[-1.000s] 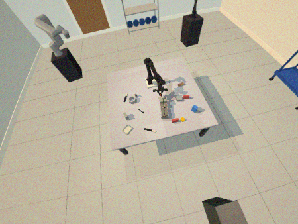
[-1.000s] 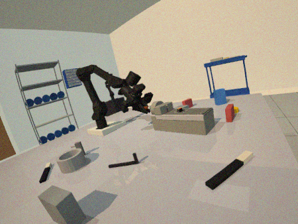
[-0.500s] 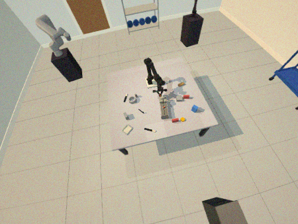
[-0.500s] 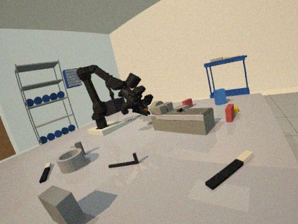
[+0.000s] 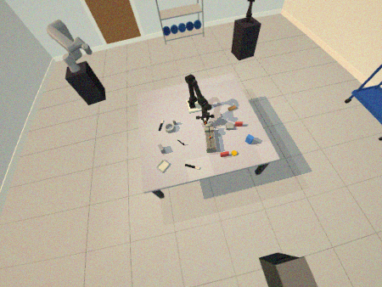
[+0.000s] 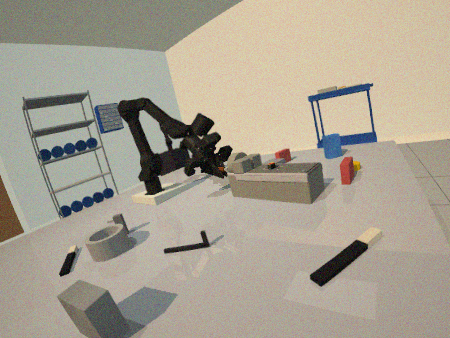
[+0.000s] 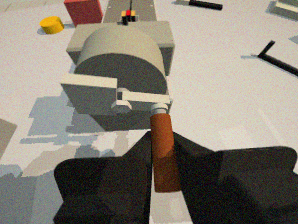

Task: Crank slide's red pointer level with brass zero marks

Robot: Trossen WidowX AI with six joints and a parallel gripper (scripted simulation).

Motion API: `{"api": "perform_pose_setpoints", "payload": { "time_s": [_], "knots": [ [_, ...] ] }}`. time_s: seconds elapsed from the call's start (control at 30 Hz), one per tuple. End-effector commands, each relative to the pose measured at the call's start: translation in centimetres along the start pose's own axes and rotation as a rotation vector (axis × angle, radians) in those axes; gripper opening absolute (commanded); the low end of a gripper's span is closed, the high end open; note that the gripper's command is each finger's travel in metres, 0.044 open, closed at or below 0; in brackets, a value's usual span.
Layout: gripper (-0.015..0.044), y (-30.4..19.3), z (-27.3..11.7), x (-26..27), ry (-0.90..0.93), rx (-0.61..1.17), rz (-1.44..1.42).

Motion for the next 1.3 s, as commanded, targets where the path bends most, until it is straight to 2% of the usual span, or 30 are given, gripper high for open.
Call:
{"api": "perform_pose_setpoints", "payload": {
  "time_s": [0.0,1.27],
  "knots": [
    [0.0000,-0.38,0.41,0.15,0.000,0.008,0.000],
    [0.0000,-1.17,1.21,1.12,0.001,0.008,0.000]
  ]
}}
Point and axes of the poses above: the point midway between the two fingers, 35 mm back from their tips, its own z axis out along the fingers, its own x axis across the jaws, y = z × x, the point moved 1 cm from there along -z, back along the fingers, and after that the axes turned 3 degrees about -z, right-handed, at the moved point
